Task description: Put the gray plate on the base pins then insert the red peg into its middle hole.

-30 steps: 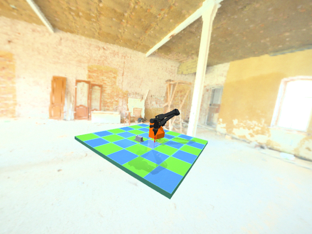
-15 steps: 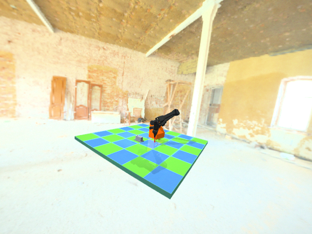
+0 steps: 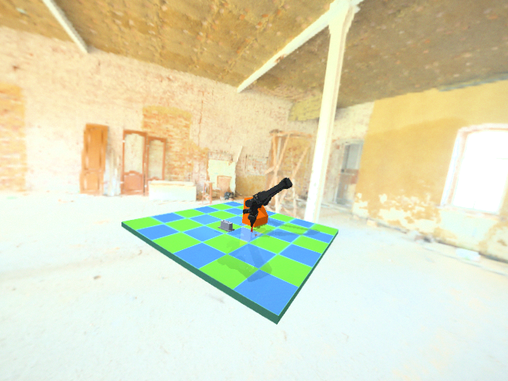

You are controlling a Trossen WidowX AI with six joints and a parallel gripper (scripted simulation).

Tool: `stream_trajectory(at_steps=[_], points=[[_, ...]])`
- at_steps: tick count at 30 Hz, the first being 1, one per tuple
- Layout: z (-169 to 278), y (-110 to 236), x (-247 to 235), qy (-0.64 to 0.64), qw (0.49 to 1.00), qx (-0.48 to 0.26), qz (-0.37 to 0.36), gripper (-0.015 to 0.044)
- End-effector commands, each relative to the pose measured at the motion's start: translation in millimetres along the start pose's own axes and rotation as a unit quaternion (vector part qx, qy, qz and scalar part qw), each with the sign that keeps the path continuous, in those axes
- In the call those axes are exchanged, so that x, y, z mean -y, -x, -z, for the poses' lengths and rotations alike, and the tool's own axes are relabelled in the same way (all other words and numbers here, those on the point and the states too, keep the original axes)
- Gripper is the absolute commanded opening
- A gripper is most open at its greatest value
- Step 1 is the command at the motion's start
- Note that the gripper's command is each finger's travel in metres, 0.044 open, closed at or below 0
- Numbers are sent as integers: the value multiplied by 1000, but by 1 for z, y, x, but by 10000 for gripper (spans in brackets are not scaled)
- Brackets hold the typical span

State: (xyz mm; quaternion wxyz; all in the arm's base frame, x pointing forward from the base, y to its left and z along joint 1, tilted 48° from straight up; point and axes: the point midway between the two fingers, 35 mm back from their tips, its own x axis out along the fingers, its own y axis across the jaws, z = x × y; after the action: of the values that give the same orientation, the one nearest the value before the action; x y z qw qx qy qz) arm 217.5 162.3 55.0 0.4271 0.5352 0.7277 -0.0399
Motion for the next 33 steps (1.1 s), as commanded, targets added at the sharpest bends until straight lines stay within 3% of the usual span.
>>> stream_trajectory(at_steps=[1, 8, 24, 33], points=[[0, -8, 3, -4, 1000, 0, 3, 440], [1, -17, 4, -4, 1000, -1, 3, 440], [1, -17, 4, -4, 1000, -1, 3, 20], [1, -17, 4, -4, 1000, -1, 3, 0]])
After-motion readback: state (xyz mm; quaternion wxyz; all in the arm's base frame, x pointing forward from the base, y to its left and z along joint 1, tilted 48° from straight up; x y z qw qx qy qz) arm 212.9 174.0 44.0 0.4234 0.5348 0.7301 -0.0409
